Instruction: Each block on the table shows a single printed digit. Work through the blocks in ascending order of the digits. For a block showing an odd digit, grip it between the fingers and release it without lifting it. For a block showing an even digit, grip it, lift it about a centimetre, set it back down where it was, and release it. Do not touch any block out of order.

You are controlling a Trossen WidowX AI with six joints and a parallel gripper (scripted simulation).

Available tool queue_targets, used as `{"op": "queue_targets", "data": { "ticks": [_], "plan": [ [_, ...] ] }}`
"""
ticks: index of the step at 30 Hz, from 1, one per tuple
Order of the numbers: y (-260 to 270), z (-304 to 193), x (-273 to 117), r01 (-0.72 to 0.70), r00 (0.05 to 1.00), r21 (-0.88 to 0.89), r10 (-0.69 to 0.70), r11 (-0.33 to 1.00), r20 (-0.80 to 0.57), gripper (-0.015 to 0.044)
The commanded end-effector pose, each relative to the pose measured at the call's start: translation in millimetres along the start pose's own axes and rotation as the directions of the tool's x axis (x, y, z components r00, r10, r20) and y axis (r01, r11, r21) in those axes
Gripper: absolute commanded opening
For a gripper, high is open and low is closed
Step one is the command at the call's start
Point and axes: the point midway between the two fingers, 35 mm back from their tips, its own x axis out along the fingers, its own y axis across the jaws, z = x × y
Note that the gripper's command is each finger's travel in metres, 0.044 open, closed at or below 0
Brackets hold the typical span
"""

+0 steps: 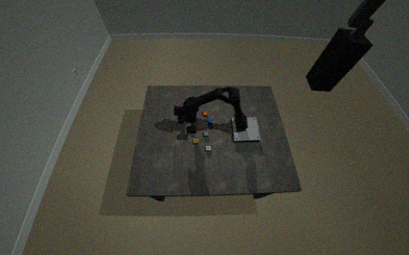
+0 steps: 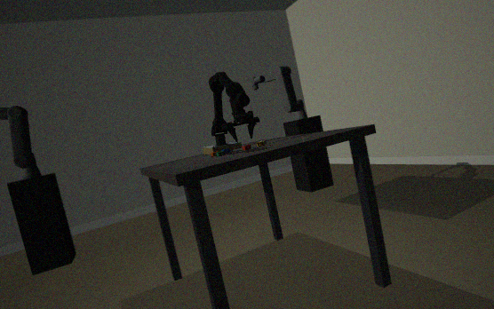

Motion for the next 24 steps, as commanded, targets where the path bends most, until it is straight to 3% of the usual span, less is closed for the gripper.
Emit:
{"op": "queue_targets", "data": {
  "ticks": [1, 4, 8, 20, 24],
  "plan": [
    [-0.7, 3.6, -37.7, 0.005, 1.000, -0.001, -0.005, 1.000, 0.008, 0.0295],
    [-0.4, 0.8, -75.9, 0.005, 1.000, -0.001, -0.005, 1.000, 0.008, 0.0216],
    [-0.4, 0.4, -78.6, 0.005, 1.000, -0.001, -0.005, 1.000, 0.008, 0.0120],
    [2.2, -0.4, -78.6, 0.005, 1.000, -0.001, -0.005, 1.000, 0.008, 0.0120],
    [52.8, -20.4, -78.9, 0.001, 1.000, -0.001, -0.001, 1.000, 0.004, 0.0120]
  ]
}}
